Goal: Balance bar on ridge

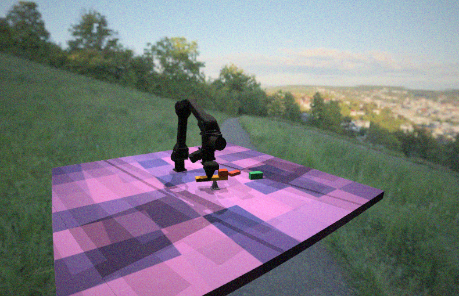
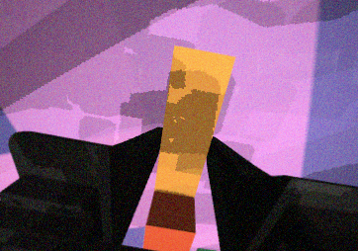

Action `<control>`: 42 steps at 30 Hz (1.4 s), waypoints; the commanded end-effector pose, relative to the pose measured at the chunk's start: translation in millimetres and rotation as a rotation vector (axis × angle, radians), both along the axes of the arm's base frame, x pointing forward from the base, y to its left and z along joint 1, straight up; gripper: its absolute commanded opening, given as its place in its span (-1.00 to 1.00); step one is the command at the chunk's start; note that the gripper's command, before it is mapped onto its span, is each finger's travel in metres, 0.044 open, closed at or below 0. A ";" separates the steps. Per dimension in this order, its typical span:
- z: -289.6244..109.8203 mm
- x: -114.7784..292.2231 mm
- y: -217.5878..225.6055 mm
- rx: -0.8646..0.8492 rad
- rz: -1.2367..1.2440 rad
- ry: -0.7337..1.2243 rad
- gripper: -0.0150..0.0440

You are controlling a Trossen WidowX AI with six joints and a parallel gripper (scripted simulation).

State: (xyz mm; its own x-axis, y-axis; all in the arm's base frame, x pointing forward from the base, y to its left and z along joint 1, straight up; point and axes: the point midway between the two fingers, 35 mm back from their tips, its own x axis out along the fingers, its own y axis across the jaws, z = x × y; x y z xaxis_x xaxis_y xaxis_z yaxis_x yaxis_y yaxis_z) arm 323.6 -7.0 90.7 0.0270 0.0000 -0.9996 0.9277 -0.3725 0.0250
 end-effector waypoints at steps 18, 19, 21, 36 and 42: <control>0.0 0.0 0.0 0.000 0.000 0.000 0.09; 0.0 0.0 0.0 0.000 0.000 0.000 0.09; 0.0 0.0 0.0 0.000 0.000 0.000 0.09; 0.0 0.0 0.0 0.000 0.000 0.000 0.14; 0.0 0.0 0.0 0.000 0.000 0.000 0.49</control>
